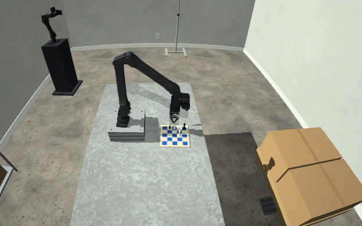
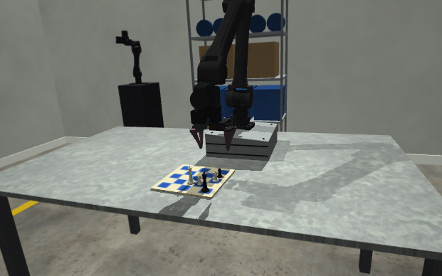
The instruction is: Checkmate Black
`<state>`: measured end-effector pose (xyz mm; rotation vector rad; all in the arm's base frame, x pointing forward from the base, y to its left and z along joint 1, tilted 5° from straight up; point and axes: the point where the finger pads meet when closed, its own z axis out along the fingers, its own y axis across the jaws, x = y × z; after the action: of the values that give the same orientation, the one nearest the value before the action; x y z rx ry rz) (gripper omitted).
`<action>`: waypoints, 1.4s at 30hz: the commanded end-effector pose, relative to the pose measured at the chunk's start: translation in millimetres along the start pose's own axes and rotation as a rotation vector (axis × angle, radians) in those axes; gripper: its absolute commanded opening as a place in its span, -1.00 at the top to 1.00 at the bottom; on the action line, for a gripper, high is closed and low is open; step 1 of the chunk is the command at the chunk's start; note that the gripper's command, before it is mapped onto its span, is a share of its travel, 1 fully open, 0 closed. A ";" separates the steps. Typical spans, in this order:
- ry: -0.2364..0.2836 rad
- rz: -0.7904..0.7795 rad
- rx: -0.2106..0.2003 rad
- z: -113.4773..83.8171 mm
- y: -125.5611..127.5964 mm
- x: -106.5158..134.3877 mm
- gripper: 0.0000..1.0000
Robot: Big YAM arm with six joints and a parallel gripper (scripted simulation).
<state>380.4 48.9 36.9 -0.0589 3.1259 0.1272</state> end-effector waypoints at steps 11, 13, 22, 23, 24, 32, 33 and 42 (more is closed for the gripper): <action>-0.074 -0.003 -0.001 -86.1 -3.3 -25.0 -1.00; -0.040 0.000 0.000 -77.2 -4.4 -24.1 -1.00; -0.051 -0.001 0.000 -95.8 -4.1 -23.9 -1.00; -0.051 0.000 0.000 -95.8 -4.1 -23.9 -1.00; -0.053 0.000 0.000 -95.8 -4.1 -24.3 -1.00; -0.056 0.000 0.000 -95.8 -4.0 -24.9 -1.00; -0.056 0.000 0.000 -95.8 -4.0 -24.9 -1.00; -0.056 0.000 0.000 -95.8 -4.0 -24.9 -1.00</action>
<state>381.5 42.7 111.4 -0.0573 3.1210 0.1270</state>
